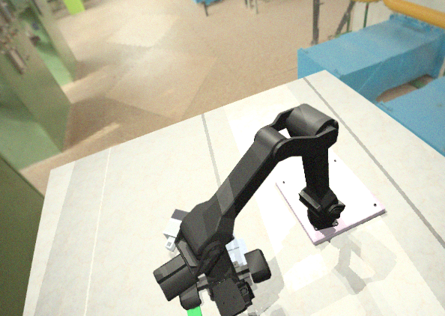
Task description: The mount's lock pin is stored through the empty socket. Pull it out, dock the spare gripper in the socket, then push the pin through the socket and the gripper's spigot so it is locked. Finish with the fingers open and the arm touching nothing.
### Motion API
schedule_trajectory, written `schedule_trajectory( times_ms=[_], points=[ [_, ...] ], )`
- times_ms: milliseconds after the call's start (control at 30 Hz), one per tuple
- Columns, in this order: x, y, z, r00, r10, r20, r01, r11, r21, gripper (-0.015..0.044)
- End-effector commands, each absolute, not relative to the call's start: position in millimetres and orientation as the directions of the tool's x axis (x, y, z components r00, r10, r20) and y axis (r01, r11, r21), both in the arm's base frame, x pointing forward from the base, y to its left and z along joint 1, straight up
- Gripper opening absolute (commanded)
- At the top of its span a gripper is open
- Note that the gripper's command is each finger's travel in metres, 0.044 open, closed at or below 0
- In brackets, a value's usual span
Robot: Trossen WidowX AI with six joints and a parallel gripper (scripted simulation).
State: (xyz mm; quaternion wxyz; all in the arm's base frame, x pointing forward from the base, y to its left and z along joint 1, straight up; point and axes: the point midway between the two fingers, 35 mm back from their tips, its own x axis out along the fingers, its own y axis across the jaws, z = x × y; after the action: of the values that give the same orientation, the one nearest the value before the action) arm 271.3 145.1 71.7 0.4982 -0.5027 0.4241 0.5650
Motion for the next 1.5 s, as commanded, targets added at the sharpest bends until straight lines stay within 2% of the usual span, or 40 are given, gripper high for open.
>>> schedule_trajectory(
  times_ms=[0,1467],
  points=[
    [271,148,74,0.0,0.16,-0.987,-0.988,-0.151,-0.025,0.0],
    [268,181,78,-0.003,0.165,-0.986,-0.988,-0.152,-0.023,0.0]
  ],
)
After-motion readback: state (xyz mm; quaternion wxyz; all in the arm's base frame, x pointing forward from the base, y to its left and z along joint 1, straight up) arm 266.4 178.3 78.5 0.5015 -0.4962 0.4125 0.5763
